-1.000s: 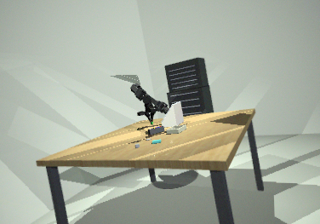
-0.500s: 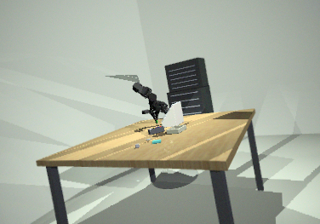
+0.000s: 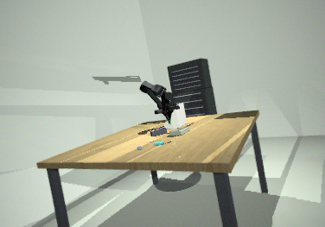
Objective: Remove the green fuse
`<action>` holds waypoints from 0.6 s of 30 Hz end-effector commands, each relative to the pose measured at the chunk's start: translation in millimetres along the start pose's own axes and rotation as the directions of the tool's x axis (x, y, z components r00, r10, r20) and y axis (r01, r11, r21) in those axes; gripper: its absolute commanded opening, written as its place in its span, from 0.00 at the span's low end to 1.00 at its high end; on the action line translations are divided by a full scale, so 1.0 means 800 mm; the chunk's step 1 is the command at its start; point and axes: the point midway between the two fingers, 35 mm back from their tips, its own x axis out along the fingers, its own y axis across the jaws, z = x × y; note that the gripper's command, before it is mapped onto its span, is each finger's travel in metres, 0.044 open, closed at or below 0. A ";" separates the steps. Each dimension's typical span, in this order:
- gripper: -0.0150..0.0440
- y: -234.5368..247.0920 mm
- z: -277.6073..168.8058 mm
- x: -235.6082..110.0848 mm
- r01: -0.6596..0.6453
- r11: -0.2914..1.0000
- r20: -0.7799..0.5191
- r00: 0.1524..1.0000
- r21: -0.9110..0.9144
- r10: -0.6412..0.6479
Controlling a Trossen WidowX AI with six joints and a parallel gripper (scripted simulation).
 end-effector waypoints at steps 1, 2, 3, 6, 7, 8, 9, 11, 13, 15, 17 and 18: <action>0.25 0.021 0.018 0.001 0.001 1.000 0.002 1.000 0.003 -0.001; 0.25 0.027 0.022 0.001 0.001 1.000 0.001 1.000 0.003 -0.001; 0.25 0.034 0.026 0.002 0.002 1.000 0.001 1.000 0.004 -0.002; 0.25 0.052 0.039 0.004 0.004 1.000 -0.002 1.000 0.005 -0.004; 0.25 0.058 0.042 0.005 0.004 1.000 -0.003 1.000 0.006 -0.004; 0.25 0.061 0.044 0.006 0.005 1.000 -0.004 1.000 0.006 -0.005; 0.25 0.062 0.044 0.006 0.005 1.000 -0.004 1.000 0.006 -0.005; 0.25 0.062 0.045 0.006 0.005 1.000 -0.004 1.000 0.006 -0.005; 0.25 0.062 0.045 0.009 0.005 1.000 -0.004 1.000 0.006 -0.005; 0.25 0.062 0.045 0.013 0.005 1.000 -0.004 1.000 0.006 -0.005; 0.25 0.062 0.045 0.017 0.005 1.000 -0.004 1.000 0.006 -0.005; 0.25 0.062 0.045 0.019 0.005 1.000 -0.004 1.000 0.006 -0.005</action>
